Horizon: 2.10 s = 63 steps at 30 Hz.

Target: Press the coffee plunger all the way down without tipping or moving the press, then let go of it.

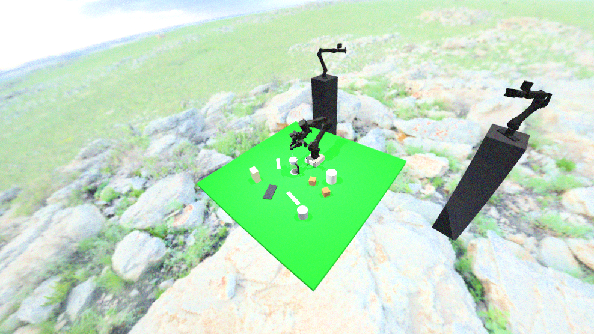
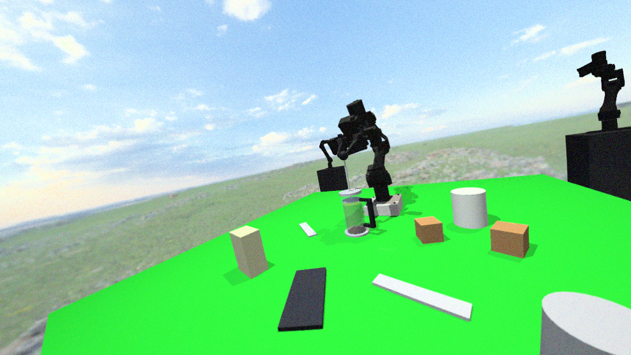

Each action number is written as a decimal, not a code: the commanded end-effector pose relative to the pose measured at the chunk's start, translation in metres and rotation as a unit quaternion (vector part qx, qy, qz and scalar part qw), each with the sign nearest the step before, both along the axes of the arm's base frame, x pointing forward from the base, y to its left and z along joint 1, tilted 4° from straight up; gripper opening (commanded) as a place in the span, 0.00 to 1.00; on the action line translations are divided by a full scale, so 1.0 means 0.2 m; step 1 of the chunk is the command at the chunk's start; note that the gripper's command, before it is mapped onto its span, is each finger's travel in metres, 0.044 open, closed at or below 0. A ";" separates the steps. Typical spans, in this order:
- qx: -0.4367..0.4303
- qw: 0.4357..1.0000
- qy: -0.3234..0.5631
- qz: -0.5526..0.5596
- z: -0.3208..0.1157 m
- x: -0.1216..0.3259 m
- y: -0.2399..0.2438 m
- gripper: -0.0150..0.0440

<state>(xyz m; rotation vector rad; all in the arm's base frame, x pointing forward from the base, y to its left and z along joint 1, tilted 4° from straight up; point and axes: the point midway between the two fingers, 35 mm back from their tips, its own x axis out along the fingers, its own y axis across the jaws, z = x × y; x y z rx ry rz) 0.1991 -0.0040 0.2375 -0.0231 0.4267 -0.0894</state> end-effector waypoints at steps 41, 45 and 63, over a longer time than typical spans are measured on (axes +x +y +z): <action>-0.003 1.000 0.022 0.001 -0.42 0.05 -0.02 0.46; -0.003 1.000 0.022 0.001 -0.43 0.06 -0.03 0.46; -0.003 1.000 0.021 0.001 -0.42 0.10 -0.03 0.46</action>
